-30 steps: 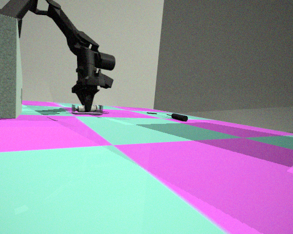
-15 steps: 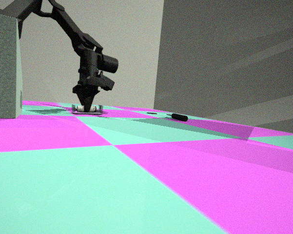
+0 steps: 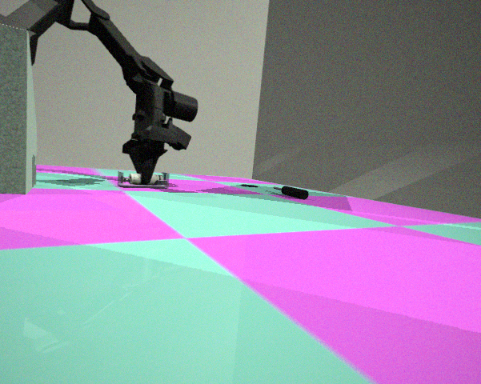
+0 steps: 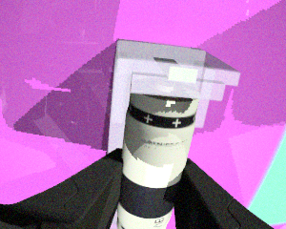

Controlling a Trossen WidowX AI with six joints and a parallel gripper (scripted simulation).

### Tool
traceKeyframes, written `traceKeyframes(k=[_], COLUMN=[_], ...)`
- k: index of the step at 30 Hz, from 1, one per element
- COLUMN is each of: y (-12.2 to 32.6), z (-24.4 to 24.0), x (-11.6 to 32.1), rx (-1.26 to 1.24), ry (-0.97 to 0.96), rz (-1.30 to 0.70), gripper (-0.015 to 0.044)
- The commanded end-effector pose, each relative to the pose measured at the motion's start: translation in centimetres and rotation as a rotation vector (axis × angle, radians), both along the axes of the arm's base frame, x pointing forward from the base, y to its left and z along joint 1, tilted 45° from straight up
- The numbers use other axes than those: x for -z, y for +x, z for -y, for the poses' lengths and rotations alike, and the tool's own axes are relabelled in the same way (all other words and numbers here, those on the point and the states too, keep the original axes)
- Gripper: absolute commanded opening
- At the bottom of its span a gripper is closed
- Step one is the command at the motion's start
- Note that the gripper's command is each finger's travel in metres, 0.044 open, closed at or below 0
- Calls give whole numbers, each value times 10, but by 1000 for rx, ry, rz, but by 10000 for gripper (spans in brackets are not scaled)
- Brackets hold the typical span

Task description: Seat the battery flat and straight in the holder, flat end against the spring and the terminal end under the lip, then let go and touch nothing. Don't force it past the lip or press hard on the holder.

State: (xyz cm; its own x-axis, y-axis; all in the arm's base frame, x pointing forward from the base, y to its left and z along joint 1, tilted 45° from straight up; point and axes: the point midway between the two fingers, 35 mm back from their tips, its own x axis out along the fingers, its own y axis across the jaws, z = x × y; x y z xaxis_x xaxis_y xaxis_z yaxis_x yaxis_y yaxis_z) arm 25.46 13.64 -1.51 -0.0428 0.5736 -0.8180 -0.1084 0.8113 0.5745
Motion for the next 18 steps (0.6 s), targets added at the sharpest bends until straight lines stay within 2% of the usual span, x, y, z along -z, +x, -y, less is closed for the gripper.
traceKeyframes(k=[1, 18], y=[3, 7], z=[-1, 0], x=[0, -2], rx=[-5, -5], ry=[1, -1], rz=[-2, 0], gripper=[74, 74])
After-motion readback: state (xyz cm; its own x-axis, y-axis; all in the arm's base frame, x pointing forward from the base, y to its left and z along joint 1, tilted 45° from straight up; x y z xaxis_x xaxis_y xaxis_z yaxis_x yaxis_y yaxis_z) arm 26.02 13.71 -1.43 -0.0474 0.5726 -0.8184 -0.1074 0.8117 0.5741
